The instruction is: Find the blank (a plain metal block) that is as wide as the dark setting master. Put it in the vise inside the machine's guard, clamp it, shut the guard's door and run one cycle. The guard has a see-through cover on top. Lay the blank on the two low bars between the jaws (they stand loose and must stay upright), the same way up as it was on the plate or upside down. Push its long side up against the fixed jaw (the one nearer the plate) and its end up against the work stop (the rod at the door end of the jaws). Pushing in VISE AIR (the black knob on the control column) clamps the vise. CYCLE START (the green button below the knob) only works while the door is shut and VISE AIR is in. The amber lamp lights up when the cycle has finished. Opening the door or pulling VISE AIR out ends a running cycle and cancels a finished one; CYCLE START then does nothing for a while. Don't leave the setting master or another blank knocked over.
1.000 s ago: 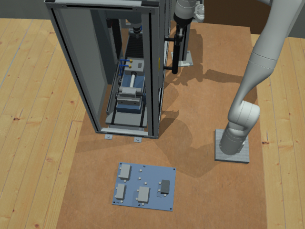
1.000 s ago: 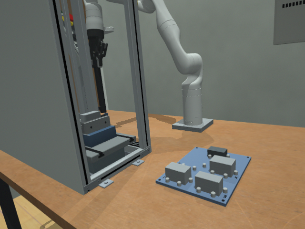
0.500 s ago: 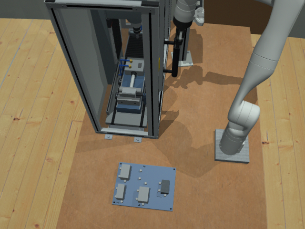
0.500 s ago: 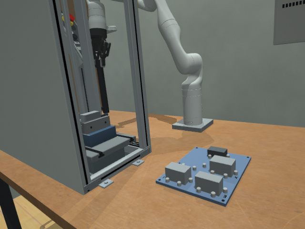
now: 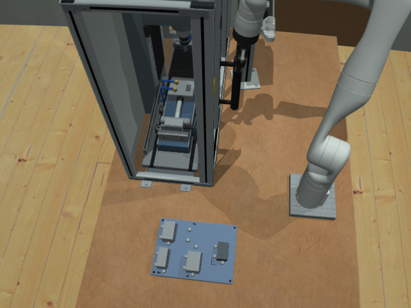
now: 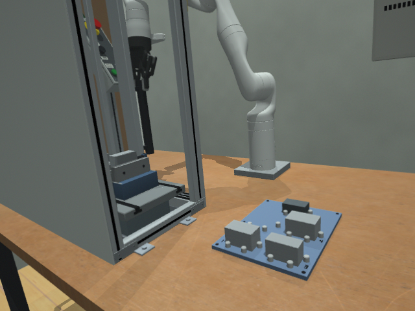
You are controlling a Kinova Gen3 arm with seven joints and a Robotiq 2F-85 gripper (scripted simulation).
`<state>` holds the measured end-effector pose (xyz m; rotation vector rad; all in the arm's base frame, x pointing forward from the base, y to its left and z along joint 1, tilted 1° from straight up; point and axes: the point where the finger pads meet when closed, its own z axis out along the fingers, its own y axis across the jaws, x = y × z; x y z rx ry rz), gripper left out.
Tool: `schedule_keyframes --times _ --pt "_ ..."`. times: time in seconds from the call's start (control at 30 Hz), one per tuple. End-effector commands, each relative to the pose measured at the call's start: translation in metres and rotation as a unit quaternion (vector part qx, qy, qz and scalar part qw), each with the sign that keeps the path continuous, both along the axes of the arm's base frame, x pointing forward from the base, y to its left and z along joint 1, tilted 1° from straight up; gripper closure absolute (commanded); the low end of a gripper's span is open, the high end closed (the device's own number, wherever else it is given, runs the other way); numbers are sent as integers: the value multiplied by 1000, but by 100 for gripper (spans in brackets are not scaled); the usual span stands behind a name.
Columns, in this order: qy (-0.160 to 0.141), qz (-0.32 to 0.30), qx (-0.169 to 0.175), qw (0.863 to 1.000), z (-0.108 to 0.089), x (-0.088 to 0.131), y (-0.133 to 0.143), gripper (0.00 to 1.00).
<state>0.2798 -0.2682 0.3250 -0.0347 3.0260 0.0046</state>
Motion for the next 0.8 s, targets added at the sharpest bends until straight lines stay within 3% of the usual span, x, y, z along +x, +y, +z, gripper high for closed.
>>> schedule_keyframes --times 0.0,0.43,0.6,0.77 --pt "-1 1 0 1000 1 0 25 61" --pt "-1 1 0 1000 1 0 33 61" --pt "-1 1 0 1000 1 -1 73 61" --pt "-1 1 0 1000 1 -1 73 61"
